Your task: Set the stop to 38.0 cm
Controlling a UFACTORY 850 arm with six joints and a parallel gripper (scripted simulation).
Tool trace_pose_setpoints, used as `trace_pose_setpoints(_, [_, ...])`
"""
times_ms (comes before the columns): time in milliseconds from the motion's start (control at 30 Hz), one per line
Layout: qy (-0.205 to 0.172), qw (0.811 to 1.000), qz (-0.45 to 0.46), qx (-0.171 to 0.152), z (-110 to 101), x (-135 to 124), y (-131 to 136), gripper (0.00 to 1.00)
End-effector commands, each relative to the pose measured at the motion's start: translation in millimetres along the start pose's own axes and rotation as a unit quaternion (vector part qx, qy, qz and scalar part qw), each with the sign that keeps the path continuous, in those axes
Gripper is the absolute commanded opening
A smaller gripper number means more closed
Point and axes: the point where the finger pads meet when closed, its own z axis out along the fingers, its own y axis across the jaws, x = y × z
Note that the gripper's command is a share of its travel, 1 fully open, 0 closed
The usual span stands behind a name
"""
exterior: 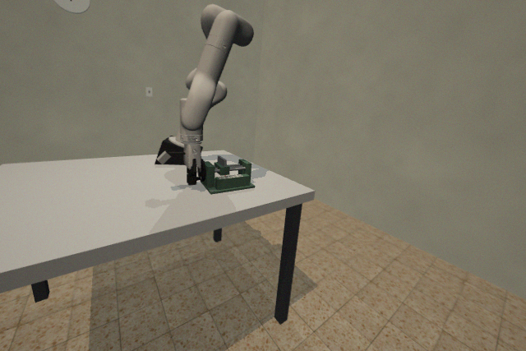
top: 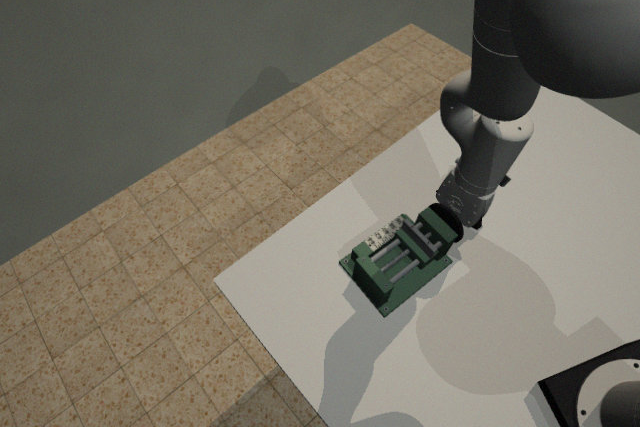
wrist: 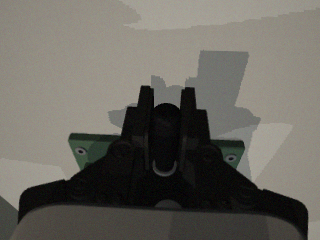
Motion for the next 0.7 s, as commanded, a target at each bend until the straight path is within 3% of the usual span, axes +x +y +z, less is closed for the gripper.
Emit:
trace_pose_setpoints(0, [0.000,1.000,0.000,0.000,-2.3,0.2,-8.5,0.06])
trace_pose_setpoints(667, [0.000,1.000,0.000,0.000,-24.7,0.2,-29.7,0.06])
